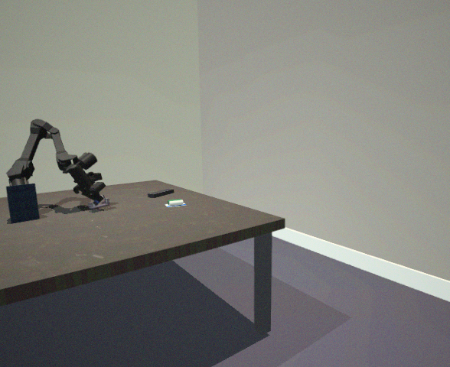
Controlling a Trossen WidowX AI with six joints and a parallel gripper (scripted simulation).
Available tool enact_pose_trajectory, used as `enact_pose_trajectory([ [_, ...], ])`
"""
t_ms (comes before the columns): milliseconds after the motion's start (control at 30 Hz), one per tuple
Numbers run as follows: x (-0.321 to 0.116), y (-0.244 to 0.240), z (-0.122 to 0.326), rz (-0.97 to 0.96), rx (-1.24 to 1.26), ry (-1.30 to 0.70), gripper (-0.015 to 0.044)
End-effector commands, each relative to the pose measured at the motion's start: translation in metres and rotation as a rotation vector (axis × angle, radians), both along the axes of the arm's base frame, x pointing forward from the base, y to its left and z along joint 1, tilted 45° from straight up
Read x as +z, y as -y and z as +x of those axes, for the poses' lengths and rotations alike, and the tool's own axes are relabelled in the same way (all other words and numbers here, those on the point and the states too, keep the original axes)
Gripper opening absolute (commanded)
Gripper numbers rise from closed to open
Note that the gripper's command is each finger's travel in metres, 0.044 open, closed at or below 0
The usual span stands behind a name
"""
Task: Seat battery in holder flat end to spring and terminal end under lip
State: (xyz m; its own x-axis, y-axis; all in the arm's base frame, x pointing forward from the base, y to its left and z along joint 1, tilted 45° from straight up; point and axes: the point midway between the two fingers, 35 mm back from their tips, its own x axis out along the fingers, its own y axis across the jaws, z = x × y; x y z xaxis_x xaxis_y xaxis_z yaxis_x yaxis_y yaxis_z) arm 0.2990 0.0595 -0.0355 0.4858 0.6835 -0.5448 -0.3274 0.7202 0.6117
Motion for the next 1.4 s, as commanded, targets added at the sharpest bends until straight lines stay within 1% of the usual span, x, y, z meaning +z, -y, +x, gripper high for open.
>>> enact_pose_trajectory([
  [0,-0.003,0.000,-0.007,-0.002,0.000,-0.013,0.0069],
  [567,-0.003,0.000,-0.008,-0.012,0.000,-0.022,0.0069],
  [1367,-0.011,0.000,0.005,-0.073,0.057,-0.095,0.0069],
])
